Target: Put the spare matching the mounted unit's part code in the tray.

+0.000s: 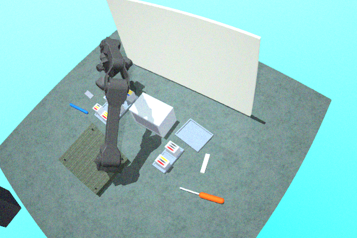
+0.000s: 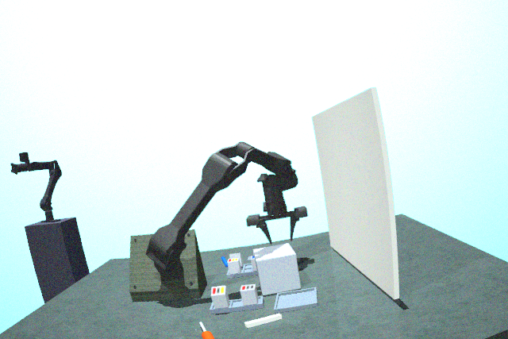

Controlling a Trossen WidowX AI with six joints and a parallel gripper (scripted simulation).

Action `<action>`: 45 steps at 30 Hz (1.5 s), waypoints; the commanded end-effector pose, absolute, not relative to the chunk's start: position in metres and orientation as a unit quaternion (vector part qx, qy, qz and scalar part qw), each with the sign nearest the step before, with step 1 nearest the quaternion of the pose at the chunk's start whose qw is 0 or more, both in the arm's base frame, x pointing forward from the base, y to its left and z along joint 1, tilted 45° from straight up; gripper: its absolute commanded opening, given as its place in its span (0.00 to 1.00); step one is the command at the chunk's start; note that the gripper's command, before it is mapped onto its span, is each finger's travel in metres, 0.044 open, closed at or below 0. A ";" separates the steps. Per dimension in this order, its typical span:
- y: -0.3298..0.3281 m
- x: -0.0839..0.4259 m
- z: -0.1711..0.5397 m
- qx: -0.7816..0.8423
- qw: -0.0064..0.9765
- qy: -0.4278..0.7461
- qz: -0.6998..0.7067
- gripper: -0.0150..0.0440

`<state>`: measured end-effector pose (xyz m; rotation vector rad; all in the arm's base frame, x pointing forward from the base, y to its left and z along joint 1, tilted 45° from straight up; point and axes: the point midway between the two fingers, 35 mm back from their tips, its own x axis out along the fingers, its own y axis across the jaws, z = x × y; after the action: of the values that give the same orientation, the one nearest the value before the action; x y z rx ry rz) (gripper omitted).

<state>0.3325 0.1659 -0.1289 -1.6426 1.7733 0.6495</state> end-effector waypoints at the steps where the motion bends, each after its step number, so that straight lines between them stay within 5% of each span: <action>1: 0.159 0.331 -0.135 -0.625 0.307 0.673 0.247 0.76; 45: 0.125 0.329 -0.169 -0.624 0.310 0.674 0.245 0.72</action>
<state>0.3294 0.1249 -0.1694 -1.6471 1.7815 0.6473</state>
